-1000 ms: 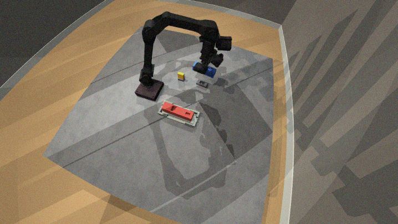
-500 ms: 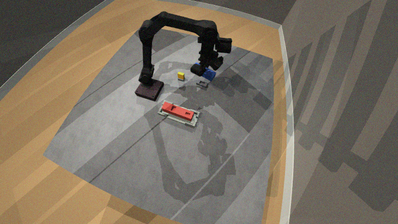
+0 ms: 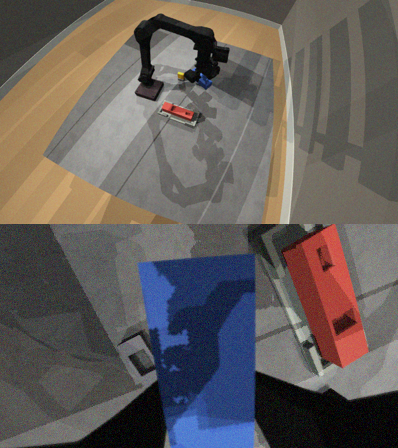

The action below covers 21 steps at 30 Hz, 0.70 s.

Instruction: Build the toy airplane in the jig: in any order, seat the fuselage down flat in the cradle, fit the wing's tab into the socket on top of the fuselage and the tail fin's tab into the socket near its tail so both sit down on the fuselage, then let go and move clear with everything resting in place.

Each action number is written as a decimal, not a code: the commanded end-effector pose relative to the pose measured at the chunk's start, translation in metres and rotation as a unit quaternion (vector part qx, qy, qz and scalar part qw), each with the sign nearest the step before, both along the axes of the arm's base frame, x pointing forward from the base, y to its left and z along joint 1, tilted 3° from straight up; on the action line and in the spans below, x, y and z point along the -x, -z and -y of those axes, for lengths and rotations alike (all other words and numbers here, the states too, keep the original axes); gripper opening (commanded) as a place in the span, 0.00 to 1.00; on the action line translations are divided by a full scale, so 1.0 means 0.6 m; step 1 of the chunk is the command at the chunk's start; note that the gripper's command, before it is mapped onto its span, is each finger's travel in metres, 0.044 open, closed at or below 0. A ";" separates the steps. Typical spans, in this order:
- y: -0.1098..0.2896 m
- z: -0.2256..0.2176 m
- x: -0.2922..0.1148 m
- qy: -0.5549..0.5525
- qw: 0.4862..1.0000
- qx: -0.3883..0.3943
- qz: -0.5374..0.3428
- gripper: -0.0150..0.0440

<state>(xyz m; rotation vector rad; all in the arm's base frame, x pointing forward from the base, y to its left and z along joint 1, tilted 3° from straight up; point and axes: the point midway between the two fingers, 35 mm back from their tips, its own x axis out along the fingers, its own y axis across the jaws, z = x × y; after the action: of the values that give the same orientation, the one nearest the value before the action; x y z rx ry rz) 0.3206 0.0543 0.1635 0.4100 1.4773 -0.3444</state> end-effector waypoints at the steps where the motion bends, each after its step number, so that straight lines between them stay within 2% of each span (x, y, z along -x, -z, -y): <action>1: 0.003 0.016 0.004 0.026 1.000 -0.004 -0.001 0.25; 21: 0.026 0.119 0.032 0.193 0.981 -0.014 -0.006 0.25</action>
<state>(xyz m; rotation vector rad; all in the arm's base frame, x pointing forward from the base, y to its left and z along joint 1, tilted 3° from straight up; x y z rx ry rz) 0.3050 -0.0118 0.1494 0.6861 1.4201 -0.6114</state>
